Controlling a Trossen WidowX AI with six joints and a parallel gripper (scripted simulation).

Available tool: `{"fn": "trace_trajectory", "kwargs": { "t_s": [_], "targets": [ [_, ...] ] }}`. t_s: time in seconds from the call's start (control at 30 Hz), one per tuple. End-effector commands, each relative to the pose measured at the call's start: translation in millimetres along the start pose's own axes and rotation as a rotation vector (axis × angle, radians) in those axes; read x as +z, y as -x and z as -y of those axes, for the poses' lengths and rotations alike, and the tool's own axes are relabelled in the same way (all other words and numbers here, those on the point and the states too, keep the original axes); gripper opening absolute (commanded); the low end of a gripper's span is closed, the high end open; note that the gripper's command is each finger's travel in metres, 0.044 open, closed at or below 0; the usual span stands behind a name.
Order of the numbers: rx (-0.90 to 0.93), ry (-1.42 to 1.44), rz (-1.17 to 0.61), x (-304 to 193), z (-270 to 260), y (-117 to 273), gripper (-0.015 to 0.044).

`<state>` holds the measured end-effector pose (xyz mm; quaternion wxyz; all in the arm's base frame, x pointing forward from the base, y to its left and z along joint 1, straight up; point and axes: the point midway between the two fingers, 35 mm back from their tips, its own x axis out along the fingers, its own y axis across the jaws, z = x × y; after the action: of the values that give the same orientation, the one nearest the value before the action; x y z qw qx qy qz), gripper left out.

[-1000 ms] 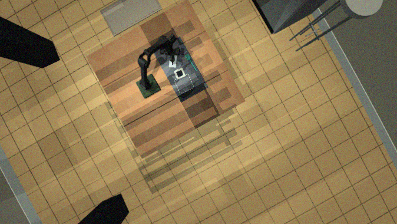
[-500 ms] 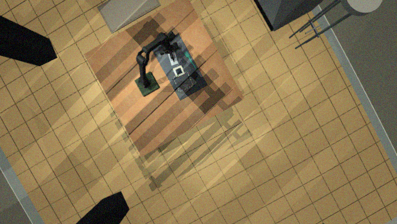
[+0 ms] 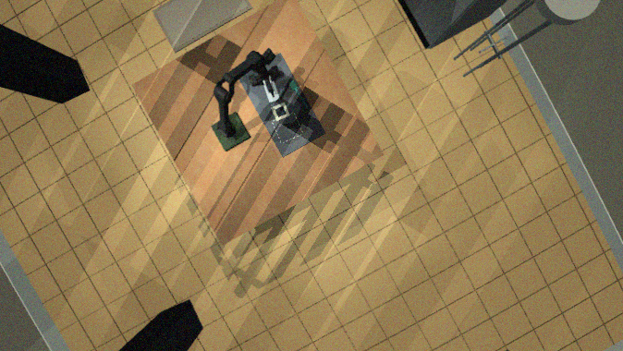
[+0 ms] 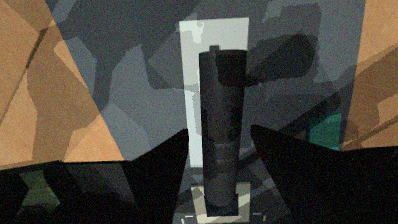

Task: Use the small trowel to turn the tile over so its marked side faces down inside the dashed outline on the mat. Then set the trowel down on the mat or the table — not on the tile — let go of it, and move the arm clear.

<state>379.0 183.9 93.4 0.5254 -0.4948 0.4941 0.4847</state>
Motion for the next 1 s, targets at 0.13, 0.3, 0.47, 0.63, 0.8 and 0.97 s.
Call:
{"fn": "trace_trajectory", "kwargs": {
  "t_s": [0.13,0.3,0.47,0.63,0.8,0.97],
  "targets": [
    [0.003,0.005,-0.003,-0.2,-0.1,-1.6,0.027],
    [0.003,0.005,-0.003,-0.2,-0.1,-1.6,0.027],
    [0.003,0.022,-0.004,-1.2,-1.9,33.4,0.027],
    [0.003,0.027,-0.004,-1.8,-3.1,43.3,0.027],
    [-0.002,0.02,0.001,-1.1,-2.2,53.0,0.03],
    [-0.085,0.032,-0.015,1.7,-0.3,47.4,0.03]
  ]
}}
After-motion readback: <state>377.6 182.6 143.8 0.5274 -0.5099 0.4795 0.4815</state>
